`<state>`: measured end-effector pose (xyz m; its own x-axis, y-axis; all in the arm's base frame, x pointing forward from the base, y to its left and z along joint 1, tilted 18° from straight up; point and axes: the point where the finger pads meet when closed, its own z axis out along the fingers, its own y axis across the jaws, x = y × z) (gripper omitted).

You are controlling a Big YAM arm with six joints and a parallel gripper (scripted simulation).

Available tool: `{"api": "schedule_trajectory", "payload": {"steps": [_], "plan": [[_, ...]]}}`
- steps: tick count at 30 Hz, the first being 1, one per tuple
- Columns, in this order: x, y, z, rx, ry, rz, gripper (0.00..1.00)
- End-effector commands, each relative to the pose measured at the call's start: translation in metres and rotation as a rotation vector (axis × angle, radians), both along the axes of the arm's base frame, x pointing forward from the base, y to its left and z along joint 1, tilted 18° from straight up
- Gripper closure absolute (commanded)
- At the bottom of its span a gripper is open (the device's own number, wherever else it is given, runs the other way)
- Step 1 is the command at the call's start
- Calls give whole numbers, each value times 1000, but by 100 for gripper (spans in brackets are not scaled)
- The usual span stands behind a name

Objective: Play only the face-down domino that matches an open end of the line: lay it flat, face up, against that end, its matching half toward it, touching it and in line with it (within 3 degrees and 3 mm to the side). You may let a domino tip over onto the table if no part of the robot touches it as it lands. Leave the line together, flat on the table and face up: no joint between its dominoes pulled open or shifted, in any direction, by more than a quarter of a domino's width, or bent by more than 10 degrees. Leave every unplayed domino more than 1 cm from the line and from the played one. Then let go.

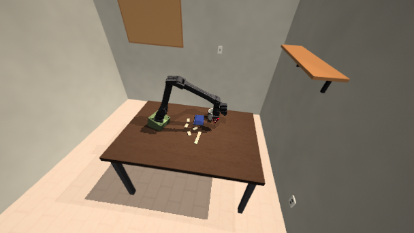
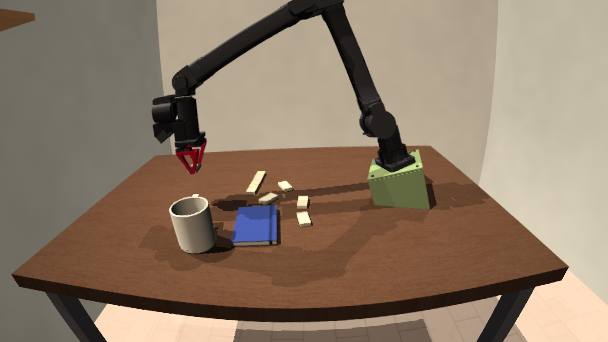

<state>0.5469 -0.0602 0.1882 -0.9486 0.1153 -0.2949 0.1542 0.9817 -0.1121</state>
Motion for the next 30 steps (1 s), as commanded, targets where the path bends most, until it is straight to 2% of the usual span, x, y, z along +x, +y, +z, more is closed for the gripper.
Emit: {"api": "schedule_trajectory", "payload": {"steps": [1,9,16,17,26,30], "plan": [[4,1,10,-12,-85,8,49],[19,6,24,-57,-394,40,49],[19,6,24,-57,-394,40,49],[13,1,1,-52,-365,22,49],[11,8,27,-109,-725,77,49],[11,8,27,-109,-725,77,49]]}}
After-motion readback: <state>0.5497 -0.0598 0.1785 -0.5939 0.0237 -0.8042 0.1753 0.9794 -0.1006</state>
